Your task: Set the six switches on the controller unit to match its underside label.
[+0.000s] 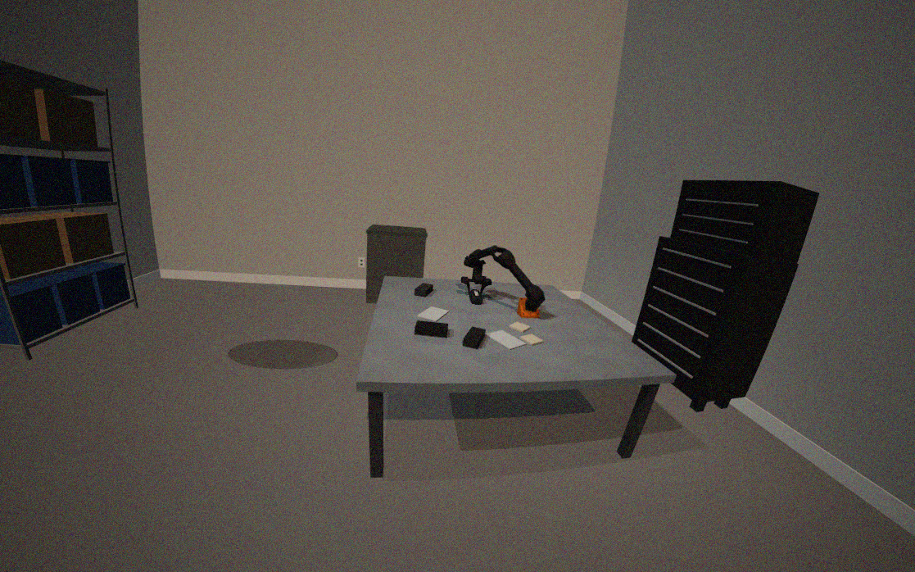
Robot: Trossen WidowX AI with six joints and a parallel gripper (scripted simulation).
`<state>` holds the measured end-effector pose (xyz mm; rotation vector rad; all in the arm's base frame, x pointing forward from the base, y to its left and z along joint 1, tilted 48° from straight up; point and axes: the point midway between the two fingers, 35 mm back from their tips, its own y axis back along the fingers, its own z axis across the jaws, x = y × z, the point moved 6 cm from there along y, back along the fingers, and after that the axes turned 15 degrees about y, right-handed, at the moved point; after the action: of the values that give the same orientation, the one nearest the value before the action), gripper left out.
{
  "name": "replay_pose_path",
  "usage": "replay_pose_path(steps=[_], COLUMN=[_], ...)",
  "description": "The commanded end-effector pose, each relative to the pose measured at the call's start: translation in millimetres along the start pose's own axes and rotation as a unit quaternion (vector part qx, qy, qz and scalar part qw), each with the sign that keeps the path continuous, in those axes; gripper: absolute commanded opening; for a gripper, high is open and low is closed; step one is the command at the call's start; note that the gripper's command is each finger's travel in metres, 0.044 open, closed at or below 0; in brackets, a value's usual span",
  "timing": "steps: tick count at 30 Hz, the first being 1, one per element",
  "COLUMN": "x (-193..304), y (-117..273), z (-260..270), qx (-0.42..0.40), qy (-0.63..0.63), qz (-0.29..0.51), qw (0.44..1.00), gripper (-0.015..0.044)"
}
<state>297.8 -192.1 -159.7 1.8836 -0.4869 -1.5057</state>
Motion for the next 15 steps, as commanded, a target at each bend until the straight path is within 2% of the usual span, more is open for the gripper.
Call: replay_pose_path(steps=[1,15], x=[-0.8,-2.9], y=[0.6,8.6], z=[-0.2,-0.7], qx=[0.002,0.002], qy=[-0.002,-0.002], qz=[-0.002,-0.002], qw=[1.0,1.0], gripper=[0.0327,0.0336])
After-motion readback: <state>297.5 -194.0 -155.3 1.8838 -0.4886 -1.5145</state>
